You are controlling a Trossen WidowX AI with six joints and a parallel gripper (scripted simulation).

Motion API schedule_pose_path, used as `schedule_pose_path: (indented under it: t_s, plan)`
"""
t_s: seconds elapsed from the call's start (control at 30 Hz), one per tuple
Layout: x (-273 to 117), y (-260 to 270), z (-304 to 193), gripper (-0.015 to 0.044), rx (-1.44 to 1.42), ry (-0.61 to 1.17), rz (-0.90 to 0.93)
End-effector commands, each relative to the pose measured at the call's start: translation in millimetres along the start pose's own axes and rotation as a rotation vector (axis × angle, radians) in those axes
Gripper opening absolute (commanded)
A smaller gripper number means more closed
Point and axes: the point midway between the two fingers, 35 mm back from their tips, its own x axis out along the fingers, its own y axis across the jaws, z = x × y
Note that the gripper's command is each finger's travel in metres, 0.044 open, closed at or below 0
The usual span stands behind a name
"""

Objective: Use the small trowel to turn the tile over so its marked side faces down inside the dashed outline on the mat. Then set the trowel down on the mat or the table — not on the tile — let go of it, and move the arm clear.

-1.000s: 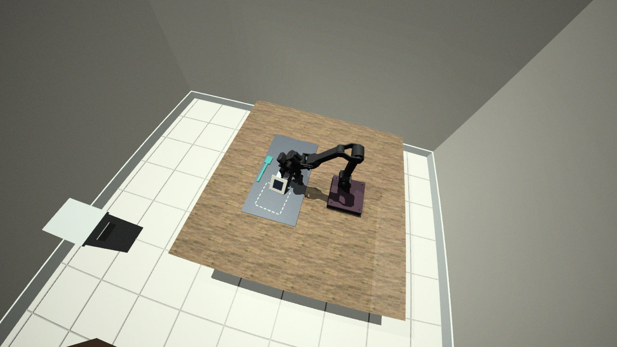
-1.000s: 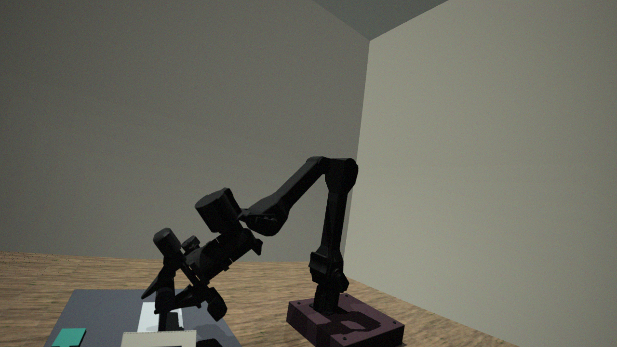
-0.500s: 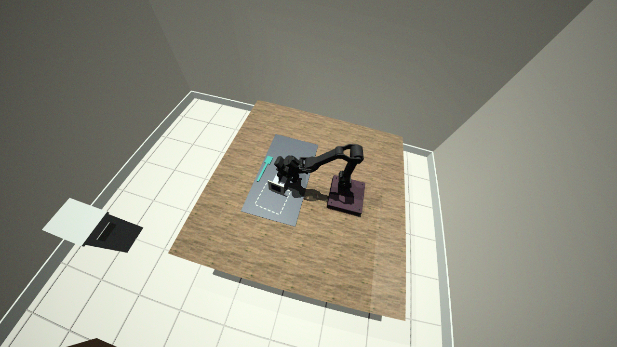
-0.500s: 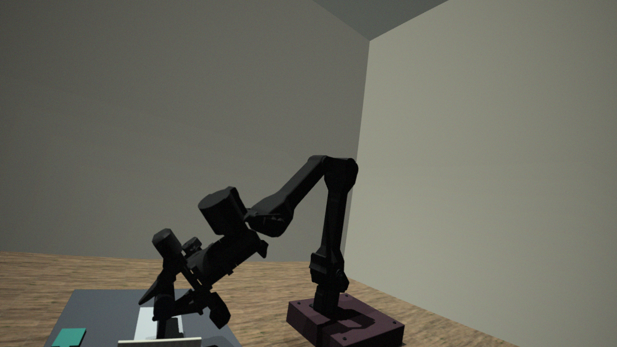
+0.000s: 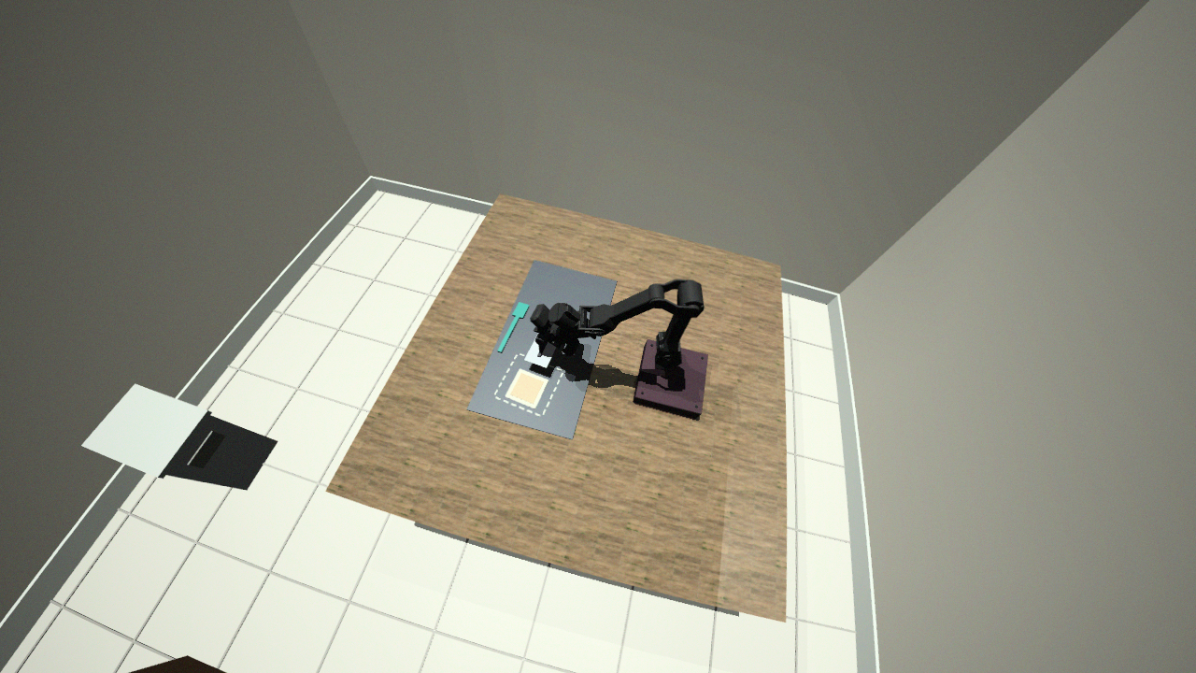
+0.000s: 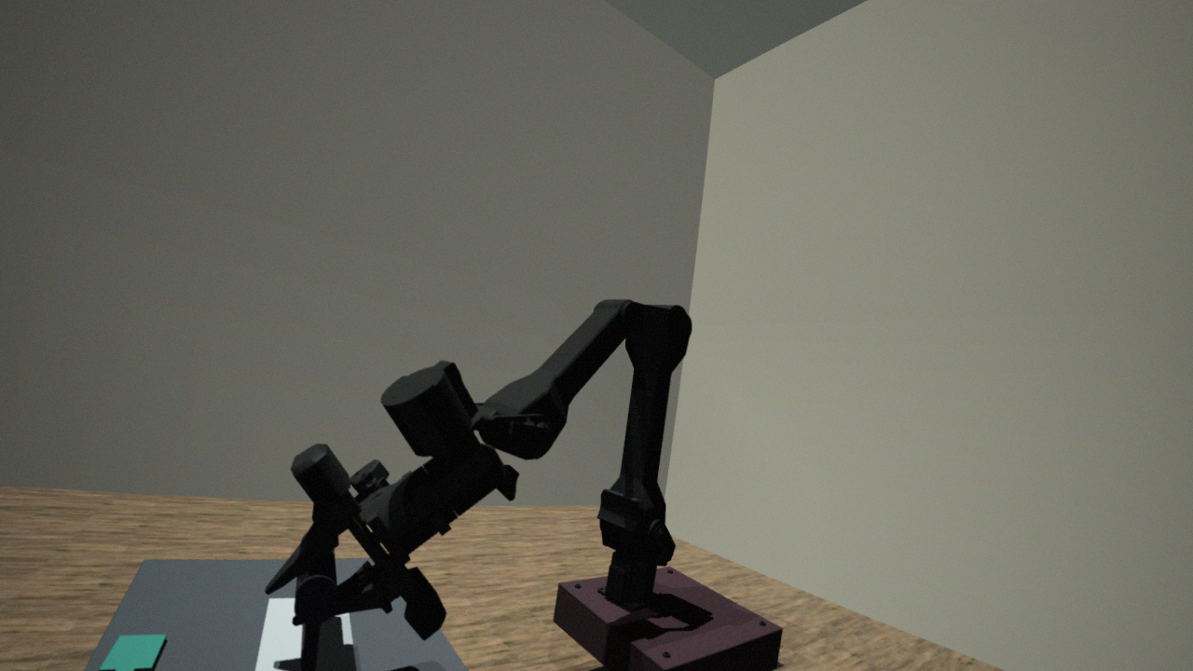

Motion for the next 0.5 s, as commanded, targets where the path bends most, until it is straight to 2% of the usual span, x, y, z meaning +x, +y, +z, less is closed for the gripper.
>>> schedule_pose_path:
  t_s: [0.0, 0.23, 0.47]
  plan:
    - [-6.5, 15.1, 17.3, 0.0, 0.003, -0.004, 0.021]
    - [-19.3, 27.3, 52.1, 0.0, 0.0, -0.006, 0.024]
    - [-20.6, 28.3, 55.2, 0.0, 0.0, -0.006, 0.024]
